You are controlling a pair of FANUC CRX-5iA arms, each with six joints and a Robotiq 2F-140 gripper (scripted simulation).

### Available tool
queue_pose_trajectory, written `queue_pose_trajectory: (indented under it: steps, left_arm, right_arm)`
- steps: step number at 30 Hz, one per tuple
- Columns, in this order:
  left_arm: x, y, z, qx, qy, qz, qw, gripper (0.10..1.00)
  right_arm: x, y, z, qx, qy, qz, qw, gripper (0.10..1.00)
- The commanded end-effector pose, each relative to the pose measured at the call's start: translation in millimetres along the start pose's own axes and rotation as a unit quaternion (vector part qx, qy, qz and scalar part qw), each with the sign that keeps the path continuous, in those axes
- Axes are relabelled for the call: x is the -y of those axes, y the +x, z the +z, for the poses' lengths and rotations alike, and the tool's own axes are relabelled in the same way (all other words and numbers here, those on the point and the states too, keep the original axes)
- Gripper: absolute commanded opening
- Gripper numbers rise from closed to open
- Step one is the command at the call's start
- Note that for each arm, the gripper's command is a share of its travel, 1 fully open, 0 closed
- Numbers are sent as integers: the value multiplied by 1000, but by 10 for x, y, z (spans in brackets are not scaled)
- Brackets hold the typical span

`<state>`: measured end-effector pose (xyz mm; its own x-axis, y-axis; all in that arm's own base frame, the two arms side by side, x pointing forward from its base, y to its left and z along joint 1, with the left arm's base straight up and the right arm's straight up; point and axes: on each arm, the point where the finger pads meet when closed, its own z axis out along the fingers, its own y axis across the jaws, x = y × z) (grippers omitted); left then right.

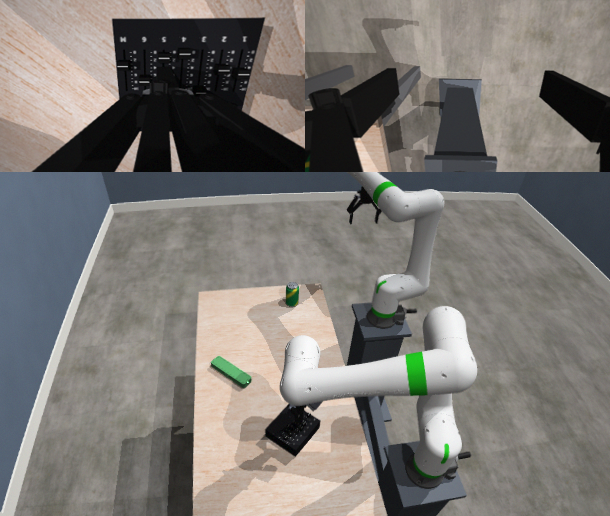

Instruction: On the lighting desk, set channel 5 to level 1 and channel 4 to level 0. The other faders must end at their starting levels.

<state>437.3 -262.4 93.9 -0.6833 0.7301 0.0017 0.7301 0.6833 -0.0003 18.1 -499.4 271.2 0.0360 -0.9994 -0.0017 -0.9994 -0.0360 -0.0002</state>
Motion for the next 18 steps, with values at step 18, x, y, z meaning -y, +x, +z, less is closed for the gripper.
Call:
queue_pose_trajectory:
  steps: [18]
  left_arm:
    - [-1,-6,-270,1,0,0,1000,99]
  right_arm:
    - [-1,2,-8,-1,0,0,1000,1000]
